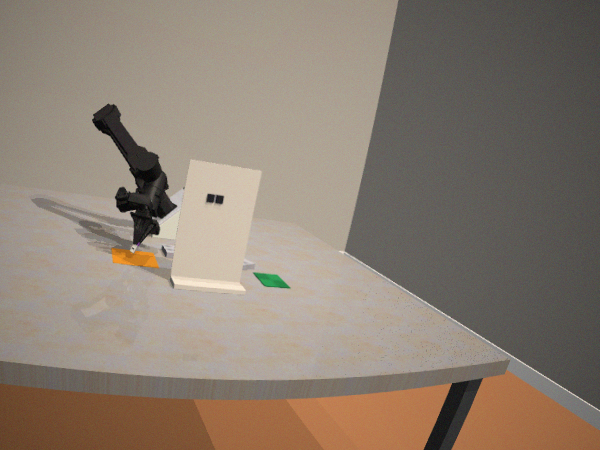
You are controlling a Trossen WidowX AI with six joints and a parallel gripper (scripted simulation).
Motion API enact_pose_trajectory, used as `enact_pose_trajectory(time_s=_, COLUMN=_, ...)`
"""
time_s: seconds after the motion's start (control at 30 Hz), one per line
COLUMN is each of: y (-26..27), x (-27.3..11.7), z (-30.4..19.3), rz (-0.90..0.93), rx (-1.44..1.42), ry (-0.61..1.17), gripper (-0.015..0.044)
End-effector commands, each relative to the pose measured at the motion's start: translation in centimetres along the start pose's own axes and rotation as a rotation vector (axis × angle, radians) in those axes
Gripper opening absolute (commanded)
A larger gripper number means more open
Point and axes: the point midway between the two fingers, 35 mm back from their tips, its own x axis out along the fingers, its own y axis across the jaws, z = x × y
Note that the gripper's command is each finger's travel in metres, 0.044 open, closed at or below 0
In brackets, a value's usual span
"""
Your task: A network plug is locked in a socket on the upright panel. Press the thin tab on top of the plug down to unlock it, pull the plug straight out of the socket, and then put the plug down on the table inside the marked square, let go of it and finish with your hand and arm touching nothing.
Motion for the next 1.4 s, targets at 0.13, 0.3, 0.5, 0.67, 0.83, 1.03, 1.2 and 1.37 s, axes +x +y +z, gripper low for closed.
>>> enact_pose_trajectory(time_s=0.13, y=-0.71, x=0.71, z=0.11, rz=0.001, rx=-0.007, ry=0.0, gripper=0.0)
enact_pose_trajectory(time_s=0.3, y=-1.0, x=1.02, z=0.22, rz=0.003, rx=-0.008, ry=-0.002, gripper=0.0)
enact_pose_trajectory(time_s=0.5, y=-1.03, x=1.13, z=0.24, rz=0.002, rx=-0.008, ry=-0.002, gripper=0.0)
enact_pose_trajectory(time_s=0.67, y=-1.17, x=1.34, z=0.27, rz=0.002, rx=-0.008, ry=-0.002, gripper=0.0)
enact_pose_trajectory(time_s=0.83, y=-1.06, x=1.21, z=0.28, rz=0.003, rx=-0.004, ry=-0.004, gripper=0.0)
enact_pose_trajectory(time_s=1.03, y=-1.06, x=1.21, z=0.28, rz=0.003, rx=-0.004, ry=-0.004, gripper=0.0105)
enact_pose_trajectory(time_s=1.2, y=-1.06, x=1.21, z=0.28, rz=0.003, rx=-0.004, ry=-0.004, gripper=0.0156)
enact_pose_trajectory(time_s=1.37, y=-1.04, x=0.94, z=0.24, rz=0.002, rx=-0.004, ry=-0.003, gripper=0.0156)
